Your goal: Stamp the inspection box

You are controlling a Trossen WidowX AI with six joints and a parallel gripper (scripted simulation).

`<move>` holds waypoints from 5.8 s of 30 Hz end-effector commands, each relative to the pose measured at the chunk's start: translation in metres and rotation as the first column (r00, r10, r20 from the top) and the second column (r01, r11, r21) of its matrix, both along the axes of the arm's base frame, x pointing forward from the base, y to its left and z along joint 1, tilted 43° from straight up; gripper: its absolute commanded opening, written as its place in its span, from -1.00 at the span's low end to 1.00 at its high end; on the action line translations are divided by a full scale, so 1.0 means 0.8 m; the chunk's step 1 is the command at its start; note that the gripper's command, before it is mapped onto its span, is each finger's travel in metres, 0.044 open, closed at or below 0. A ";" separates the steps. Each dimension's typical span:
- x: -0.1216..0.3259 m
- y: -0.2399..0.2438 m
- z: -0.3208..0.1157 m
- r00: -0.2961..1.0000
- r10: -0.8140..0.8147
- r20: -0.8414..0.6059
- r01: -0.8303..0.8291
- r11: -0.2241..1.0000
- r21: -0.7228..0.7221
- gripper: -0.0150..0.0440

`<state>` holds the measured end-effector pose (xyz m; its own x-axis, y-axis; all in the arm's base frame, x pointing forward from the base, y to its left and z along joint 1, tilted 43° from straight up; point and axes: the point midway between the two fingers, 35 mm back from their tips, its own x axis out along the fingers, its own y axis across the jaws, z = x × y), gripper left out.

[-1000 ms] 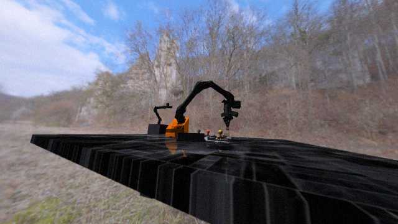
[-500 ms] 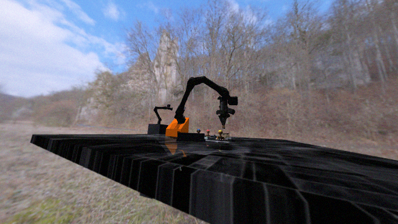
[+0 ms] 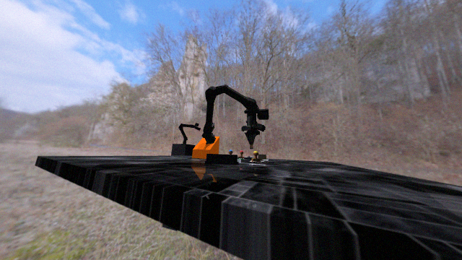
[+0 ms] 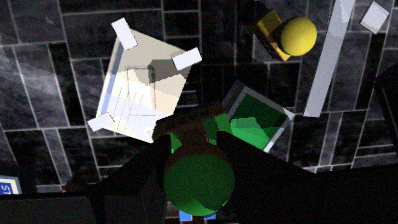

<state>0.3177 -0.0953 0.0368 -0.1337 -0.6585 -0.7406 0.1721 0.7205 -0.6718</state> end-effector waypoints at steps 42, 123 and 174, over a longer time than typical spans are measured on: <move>-0.072 -0.052 0.023 1.000 0.002 -0.004 -0.002 1.000 -0.013 -0.49; -0.081 -0.087 -0.014 1.000 -0.004 0.001 0.004 1.000 -0.017 -0.49; -0.081 -0.086 -0.012 1.000 -0.004 0.001 0.004 1.000 -0.016 -0.49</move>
<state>0.2532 -0.1644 0.0260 -0.1346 -0.6686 -0.7313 0.1757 0.7102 -0.6817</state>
